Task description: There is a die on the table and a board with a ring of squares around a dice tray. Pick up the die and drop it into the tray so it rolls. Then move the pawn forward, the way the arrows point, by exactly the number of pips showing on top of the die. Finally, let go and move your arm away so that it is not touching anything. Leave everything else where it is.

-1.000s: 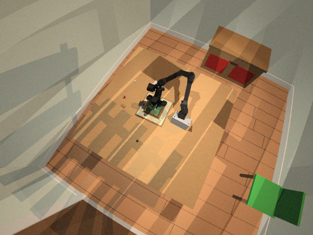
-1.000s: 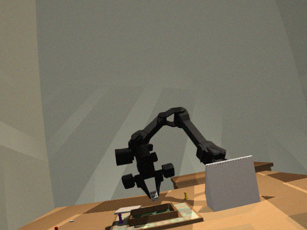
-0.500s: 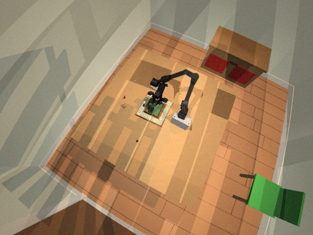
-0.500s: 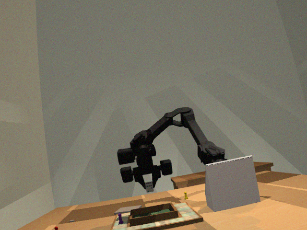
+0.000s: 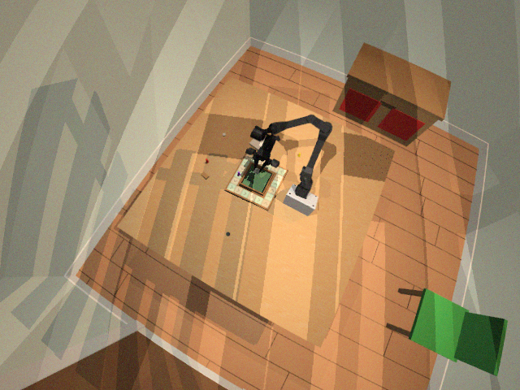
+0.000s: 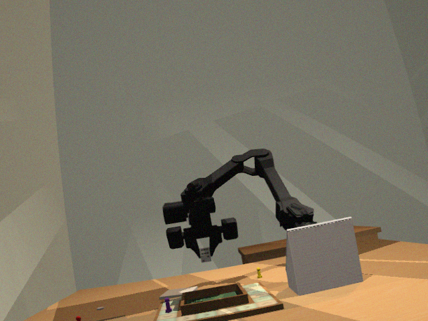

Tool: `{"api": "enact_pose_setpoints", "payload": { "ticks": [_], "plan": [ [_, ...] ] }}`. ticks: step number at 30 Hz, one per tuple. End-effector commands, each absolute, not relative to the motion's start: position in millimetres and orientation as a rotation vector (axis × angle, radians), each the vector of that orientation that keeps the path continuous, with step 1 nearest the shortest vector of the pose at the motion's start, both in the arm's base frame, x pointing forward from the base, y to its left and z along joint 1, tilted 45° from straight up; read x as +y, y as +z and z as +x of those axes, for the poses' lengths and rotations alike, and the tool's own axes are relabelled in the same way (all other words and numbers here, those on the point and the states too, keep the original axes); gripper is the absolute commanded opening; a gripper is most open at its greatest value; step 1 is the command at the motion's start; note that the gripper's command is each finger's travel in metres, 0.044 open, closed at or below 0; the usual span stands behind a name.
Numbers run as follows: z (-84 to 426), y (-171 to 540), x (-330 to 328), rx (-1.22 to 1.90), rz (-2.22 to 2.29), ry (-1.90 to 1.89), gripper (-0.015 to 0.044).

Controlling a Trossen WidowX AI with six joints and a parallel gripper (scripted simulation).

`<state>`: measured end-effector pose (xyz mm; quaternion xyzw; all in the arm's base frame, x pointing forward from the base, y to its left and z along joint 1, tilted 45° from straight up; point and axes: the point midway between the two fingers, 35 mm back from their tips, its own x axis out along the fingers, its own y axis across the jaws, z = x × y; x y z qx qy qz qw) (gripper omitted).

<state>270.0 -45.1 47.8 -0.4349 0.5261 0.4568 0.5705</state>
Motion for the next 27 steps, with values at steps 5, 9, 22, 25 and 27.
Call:
{"api": "enact_pose_setpoints", "payload": {
  "ticks": [5, 9, 22, 25, 27],
  "plan": [
    [270.3, 47.9, -45.2, 1.234, -1.021, 1.071, 0.0105],
    [270.3, 47.9, -45.2, 1.234, -1.021, 1.071, 0.0210],
    [267.0, 35.1, -30.2, 1.693, -1.233, 0.893, 0.0440],
    [269.9, 23.7, -35.0, 1.872, -1.476, 0.691, 0.0440],
    [271.7, 22.3, -35.1, 1.895, -1.542, 0.637, 0.0440]
  ]
}}
